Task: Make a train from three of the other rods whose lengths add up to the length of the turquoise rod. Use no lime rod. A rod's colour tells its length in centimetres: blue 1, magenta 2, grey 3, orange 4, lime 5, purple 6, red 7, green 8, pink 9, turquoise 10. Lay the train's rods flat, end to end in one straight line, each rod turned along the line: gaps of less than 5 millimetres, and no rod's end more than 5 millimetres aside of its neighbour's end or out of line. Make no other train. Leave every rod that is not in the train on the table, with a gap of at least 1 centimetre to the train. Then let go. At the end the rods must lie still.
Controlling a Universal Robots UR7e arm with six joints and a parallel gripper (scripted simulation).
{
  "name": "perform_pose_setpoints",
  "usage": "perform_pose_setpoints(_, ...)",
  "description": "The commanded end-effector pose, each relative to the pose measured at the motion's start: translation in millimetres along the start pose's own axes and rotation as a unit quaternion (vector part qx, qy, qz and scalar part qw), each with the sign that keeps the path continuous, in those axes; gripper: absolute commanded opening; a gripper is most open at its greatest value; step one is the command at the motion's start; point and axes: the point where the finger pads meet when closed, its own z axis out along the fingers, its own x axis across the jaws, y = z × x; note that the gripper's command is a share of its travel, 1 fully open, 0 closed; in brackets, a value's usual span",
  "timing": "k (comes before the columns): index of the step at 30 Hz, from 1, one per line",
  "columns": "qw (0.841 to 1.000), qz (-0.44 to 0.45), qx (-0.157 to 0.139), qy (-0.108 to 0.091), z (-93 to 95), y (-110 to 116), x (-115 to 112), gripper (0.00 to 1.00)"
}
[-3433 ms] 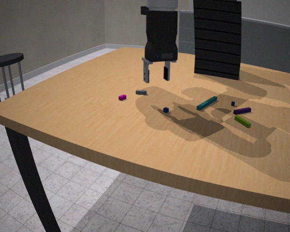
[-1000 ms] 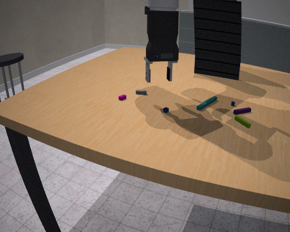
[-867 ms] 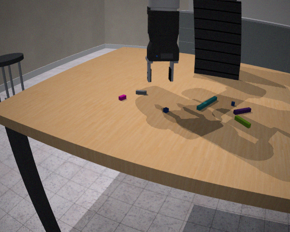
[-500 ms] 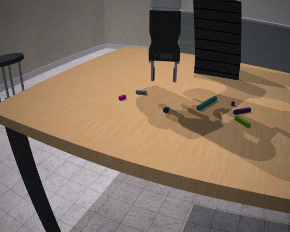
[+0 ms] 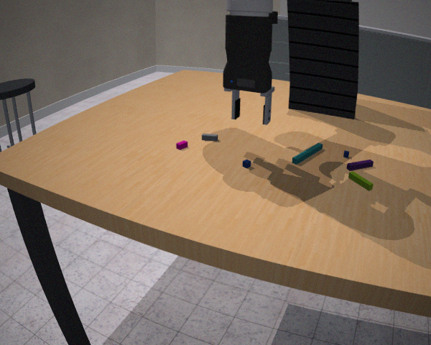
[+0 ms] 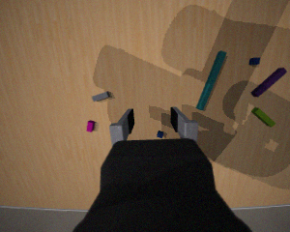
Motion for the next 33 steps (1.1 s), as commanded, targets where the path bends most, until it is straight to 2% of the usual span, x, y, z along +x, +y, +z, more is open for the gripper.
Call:
perform_pose_setpoints(1,0.996,0.084,0.001,0.000,0.5,-3,8,1.00)
perform_pose_setpoints(11,0.980,0.197,0.001,0.000,0.5,-3,17,1.00)
perform_pose_setpoints(13,0.980,0.197,0.001,0.000,0.5,-3,17,1.00)
perform_pose_setpoints(15,0.971,0.239,0.001,0.000,0.5,-2,20,1.00)
perform_pose_setpoints(28,0.926,0.378,0.001,0.000,0.4,0,31,1.00)
perform_pose_setpoints(30,0.926,0.378,0.001,0.000,0.4,0,31,1.00)
perform_pose_setpoints(33,0.905,0.426,0.001,0.000,0.4,1,34,1.00)
